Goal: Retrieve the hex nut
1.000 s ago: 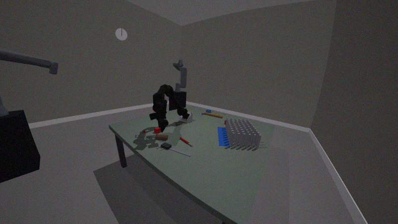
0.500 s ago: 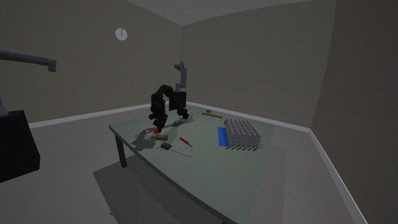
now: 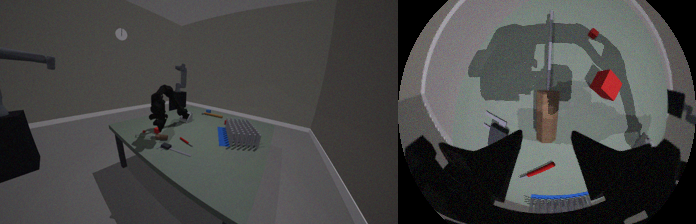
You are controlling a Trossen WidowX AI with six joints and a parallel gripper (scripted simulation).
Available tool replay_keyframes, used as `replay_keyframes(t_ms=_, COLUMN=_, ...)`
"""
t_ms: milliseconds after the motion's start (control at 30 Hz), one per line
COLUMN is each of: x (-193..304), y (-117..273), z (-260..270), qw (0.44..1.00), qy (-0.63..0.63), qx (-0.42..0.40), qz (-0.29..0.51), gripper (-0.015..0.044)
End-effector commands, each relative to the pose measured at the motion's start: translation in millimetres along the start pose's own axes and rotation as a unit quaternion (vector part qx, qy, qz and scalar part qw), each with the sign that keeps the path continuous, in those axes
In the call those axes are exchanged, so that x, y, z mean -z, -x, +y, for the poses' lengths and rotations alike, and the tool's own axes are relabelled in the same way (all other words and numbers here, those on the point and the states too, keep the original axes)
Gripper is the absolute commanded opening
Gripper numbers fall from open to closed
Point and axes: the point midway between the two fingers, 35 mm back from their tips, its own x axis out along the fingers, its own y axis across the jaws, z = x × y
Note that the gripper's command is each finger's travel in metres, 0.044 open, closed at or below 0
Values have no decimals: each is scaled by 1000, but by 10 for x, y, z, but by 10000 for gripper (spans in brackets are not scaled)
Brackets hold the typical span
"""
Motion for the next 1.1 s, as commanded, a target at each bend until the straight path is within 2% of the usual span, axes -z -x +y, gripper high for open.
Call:
replay_keyframes(t_ms=0, x=7, y=-4, z=-3, qw=1000, qy=-2, qx=1, qz=2, gripper=280)
replay_keyframes(t_ms=1067, x=8, y=-495, z=8, qw=1000, qy=-2, qx=1, qz=1, gripper=280)
